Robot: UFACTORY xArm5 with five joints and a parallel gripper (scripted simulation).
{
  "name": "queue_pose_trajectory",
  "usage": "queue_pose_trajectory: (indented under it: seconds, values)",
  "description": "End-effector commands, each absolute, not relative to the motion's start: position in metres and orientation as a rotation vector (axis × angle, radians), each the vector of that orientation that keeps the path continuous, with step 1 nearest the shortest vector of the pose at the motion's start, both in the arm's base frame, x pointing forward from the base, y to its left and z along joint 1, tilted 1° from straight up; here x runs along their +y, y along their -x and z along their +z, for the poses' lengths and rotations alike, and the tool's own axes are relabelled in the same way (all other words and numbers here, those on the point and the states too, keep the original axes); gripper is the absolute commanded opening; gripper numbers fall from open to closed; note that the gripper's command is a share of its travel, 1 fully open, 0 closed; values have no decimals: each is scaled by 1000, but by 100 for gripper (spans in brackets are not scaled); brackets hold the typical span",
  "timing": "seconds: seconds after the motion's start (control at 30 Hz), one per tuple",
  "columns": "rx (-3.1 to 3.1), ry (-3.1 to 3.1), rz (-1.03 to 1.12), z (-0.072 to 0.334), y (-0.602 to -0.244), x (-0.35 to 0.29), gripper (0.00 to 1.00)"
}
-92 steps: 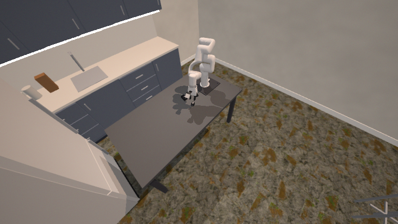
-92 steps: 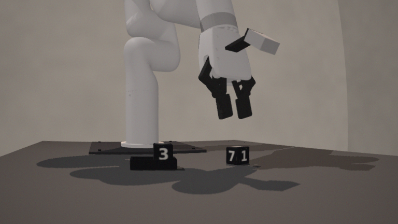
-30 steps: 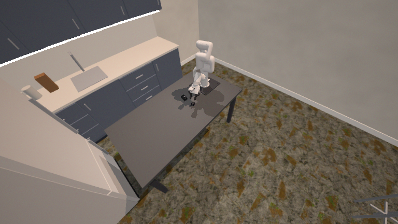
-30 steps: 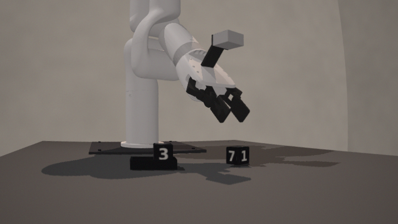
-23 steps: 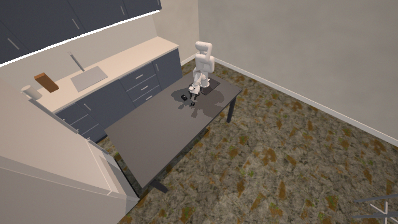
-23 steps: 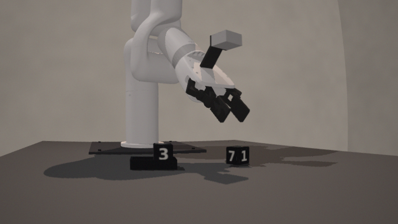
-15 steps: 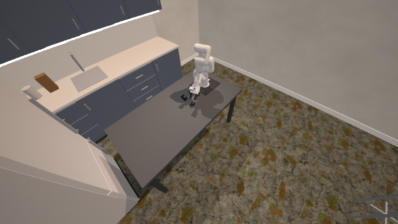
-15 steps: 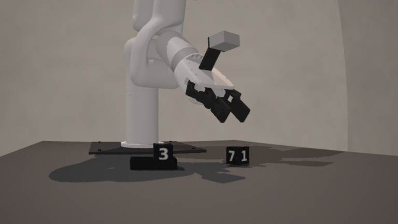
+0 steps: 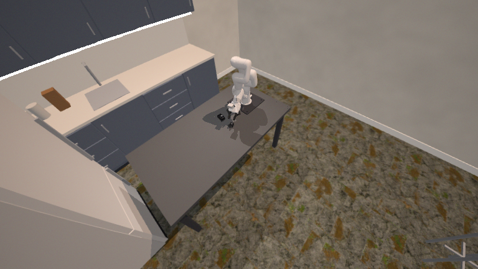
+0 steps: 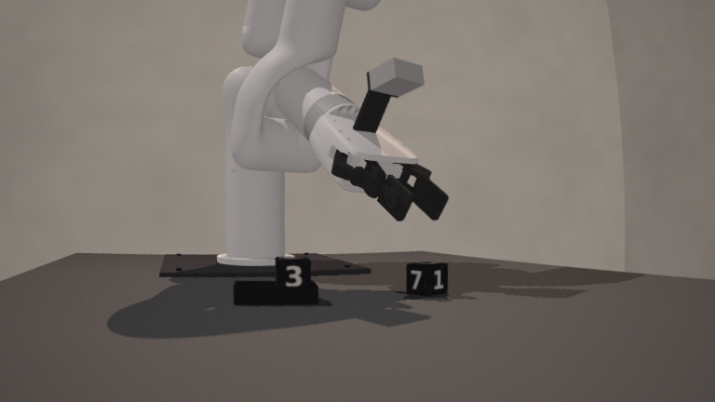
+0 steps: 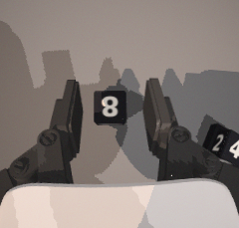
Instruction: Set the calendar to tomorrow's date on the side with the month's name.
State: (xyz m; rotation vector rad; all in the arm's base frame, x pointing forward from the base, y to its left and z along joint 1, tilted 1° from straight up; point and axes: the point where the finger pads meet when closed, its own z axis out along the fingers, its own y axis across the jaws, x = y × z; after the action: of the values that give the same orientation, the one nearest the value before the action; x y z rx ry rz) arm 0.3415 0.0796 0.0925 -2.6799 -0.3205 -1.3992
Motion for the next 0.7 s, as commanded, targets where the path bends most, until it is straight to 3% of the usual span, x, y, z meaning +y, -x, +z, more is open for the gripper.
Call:
queue_pose_trajectory:
  seconds: [0.0, 0.67]
  values:
    - [-320, 2678, -1403, 93, -342, 80, 49]
    - [-320, 2678, -1403, 86, -342, 79, 49]
